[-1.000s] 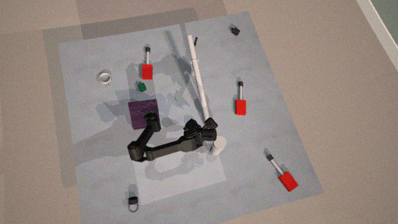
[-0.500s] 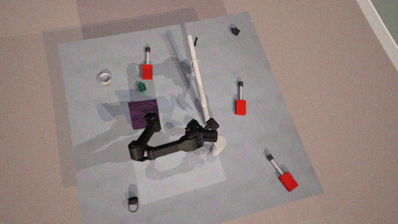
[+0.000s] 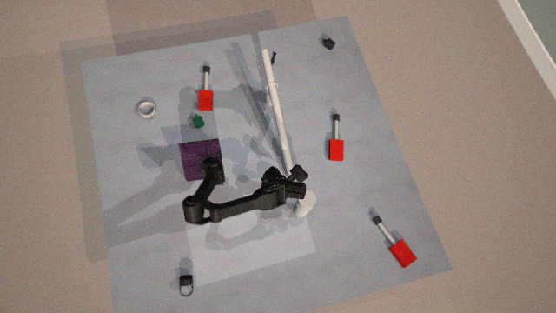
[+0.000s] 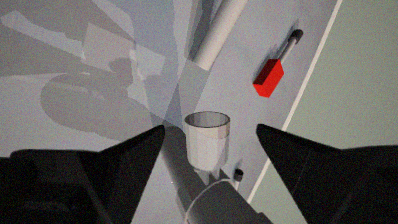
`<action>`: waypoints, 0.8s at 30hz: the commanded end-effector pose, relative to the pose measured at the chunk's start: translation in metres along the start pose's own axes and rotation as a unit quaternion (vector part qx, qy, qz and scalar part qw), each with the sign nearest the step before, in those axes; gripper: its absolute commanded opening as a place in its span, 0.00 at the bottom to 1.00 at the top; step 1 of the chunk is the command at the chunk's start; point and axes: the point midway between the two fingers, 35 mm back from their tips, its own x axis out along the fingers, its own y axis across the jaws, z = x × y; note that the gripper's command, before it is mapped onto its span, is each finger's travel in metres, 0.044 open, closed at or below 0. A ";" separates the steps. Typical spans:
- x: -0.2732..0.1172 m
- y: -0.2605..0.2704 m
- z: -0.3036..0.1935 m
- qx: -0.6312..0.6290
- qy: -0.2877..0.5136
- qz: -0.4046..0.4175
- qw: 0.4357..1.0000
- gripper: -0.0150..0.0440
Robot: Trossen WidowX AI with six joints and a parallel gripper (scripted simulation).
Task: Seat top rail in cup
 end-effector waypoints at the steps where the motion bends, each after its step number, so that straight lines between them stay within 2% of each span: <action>1: 0.009 0.002 0.003 -0.004 -0.005 0.004 1.000 1.00; 15: 0.027 0.004 0.004 -0.004 -0.004 0.004 1.000 1.00; 24: 0.027 0.004 0.004 -0.004 -0.004 0.004 1.000 0.60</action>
